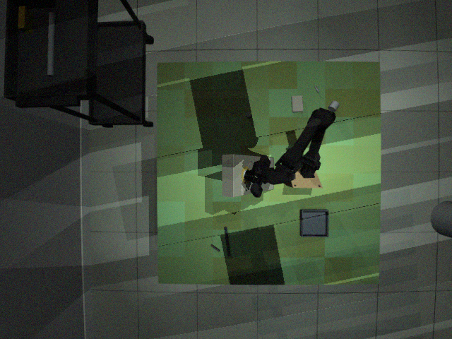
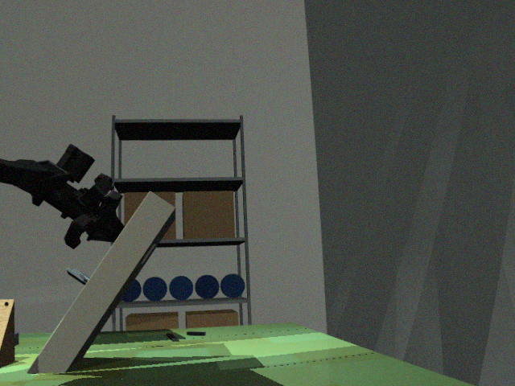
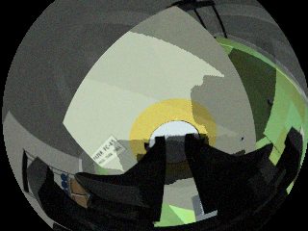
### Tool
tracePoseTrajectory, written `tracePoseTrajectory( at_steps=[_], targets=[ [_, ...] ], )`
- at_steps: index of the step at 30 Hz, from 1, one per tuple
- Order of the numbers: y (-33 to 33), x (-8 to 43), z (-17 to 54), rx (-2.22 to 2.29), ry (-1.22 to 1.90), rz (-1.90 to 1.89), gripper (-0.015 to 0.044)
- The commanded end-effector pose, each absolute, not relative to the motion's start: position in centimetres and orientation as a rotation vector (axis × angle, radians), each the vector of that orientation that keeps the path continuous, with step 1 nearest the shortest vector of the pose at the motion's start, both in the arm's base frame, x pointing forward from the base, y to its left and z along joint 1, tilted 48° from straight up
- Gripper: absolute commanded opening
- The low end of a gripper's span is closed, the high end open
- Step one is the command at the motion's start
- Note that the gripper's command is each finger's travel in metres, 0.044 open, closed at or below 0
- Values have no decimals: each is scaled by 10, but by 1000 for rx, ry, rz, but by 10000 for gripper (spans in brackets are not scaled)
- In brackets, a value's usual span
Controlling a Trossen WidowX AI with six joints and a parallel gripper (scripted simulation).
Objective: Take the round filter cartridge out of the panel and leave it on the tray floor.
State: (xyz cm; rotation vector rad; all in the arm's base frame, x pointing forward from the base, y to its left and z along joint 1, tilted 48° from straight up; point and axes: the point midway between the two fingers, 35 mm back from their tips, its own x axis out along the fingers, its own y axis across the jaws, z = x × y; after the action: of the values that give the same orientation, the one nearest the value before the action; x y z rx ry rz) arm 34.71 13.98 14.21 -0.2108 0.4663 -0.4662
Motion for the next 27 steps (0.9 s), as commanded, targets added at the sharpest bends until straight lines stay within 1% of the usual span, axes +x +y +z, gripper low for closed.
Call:
tracePoseTrajectory(
  at_steps=[1, 7, 27],
  targets=[
    [135, 354, 139, -183, 472, -476, 0],
    [135, 354, 139, -183, 472, -476, 0],
    [174, 291, 170, -184, 477, -476, 0]
  ],
)
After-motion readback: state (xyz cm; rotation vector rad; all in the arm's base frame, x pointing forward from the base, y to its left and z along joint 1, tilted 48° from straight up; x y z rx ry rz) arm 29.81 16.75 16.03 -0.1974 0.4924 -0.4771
